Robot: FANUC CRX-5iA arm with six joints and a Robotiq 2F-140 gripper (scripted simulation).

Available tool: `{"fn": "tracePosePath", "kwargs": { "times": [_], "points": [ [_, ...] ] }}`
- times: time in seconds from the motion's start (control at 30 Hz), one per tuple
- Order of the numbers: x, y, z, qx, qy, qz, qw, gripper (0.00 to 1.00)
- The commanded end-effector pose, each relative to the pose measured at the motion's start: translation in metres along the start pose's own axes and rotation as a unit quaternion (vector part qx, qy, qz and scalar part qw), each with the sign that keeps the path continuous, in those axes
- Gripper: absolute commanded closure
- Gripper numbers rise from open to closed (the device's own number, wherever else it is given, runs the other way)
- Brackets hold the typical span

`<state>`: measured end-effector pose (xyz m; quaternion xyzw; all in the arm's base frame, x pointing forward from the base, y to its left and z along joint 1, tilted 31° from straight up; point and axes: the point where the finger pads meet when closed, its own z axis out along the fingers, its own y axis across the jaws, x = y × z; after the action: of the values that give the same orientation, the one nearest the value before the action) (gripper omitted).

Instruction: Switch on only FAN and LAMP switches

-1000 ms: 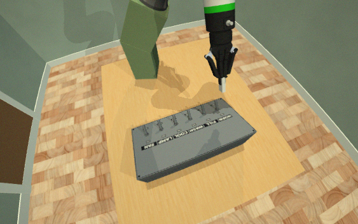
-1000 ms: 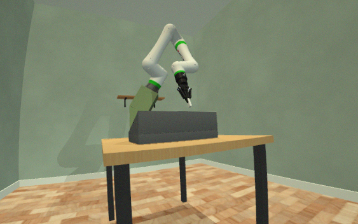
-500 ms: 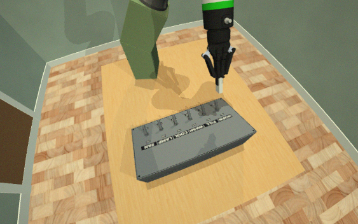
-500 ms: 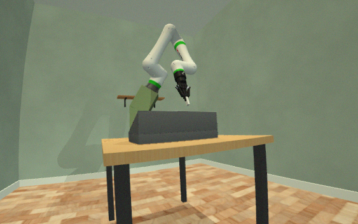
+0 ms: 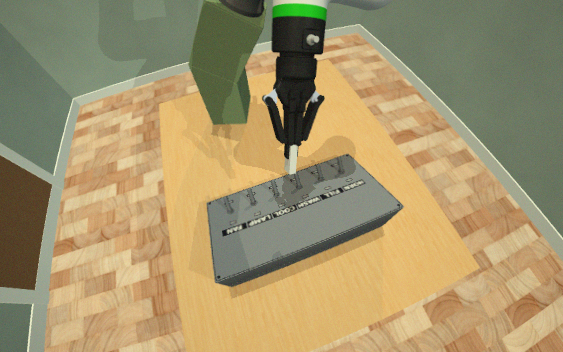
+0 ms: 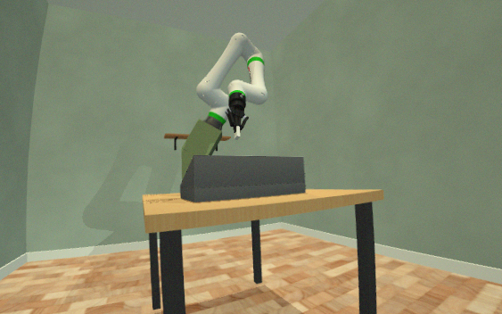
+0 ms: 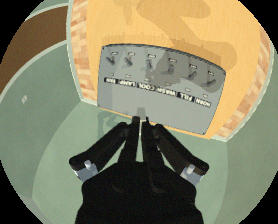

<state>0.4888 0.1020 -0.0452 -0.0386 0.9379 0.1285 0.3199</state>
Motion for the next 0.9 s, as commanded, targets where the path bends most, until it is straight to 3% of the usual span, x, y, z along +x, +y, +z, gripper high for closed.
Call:
{"fn": "tracePosePath", "kwargs": {
  "times": [0.0,0.03,0.07,0.1,0.2,0.27,0.3,0.33,0.37,0.43,0.6,0.87],
  "points": [
    [0.003,-0.052,0.014,0.009,-0.006,-0.017,1.000,1.00],
    [0.011,-0.074,0.018,0.013,-0.003,-0.024,1.000,1.00],
    [0.011,-0.074,0.018,0.013,-0.003,-0.024,1.000,1.00],
    [0.024,-0.093,0.021,0.012,0.003,-0.028,1.000,1.00],
    [0.024,-0.093,0.021,0.012,0.003,-0.028,1.000,1.00],
    [0.056,-0.115,0.027,-0.004,0.017,-0.028,0.999,1.00],
    [0.056,-0.115,0.027,-0.004,0.017,-0.028,0.999,1.00],
    [0.075,-0.120,0.029,-0.018,0.024,-0.022,0.999,1.00],
    [0.075,-0.120,0.029,-0.018,0.024,-0.022,0.999,1.00],
    [0.109,-0.117,0.030,-0.051,0.037,-0.004,0.998,1.00],
    [0.153,-0.095,0.026,-0.049,0.059,0.022,0.997,1.00],
    [0.164,-0.085,0.023,-0.054,0.071,0.040,0.995,1.00]
  ]
}}
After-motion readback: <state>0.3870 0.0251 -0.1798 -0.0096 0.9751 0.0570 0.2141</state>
